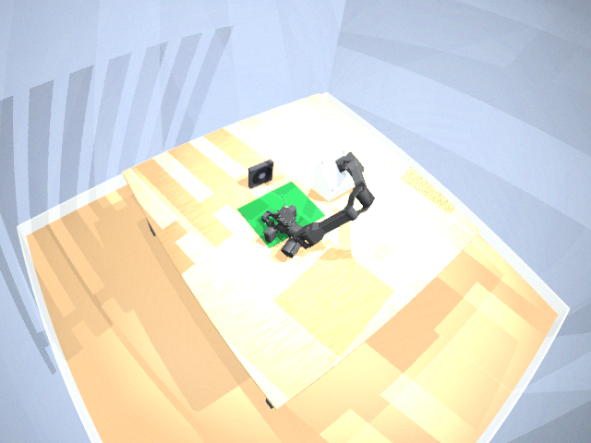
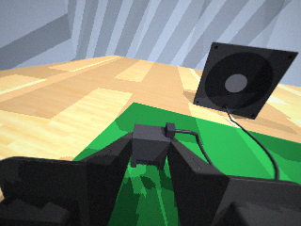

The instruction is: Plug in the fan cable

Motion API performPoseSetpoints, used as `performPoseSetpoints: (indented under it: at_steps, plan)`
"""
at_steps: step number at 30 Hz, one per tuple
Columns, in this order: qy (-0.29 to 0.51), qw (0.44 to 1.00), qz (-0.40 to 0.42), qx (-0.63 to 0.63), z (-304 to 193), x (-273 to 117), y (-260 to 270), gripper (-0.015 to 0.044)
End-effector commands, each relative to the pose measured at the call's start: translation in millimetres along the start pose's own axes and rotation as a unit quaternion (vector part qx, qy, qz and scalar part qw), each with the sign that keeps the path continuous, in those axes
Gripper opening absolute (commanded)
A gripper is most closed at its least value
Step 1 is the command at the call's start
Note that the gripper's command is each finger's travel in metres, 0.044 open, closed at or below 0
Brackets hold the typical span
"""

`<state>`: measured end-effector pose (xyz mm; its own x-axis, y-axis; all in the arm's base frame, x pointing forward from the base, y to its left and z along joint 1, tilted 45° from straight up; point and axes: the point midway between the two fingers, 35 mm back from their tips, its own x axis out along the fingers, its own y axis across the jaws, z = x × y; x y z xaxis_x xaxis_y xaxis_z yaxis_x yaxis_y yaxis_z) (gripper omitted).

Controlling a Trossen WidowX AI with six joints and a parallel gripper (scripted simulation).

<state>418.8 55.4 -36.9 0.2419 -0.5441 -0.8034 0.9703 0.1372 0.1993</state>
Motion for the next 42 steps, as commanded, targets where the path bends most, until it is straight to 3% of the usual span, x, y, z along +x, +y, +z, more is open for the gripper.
performPoseSetpoints:
  at_steps: [1,39,42]
  plan:
    - [0.000,1.000,0.000,0.000,0.3,0.1,-0.2,0.0000]
    - [0.000,1.000,0.000,0.000,0.3,0.1,-0.2,0.0000]
    - [0.000,1.000,0.000,0.000,0.1,0.0,0.0,0.0079]
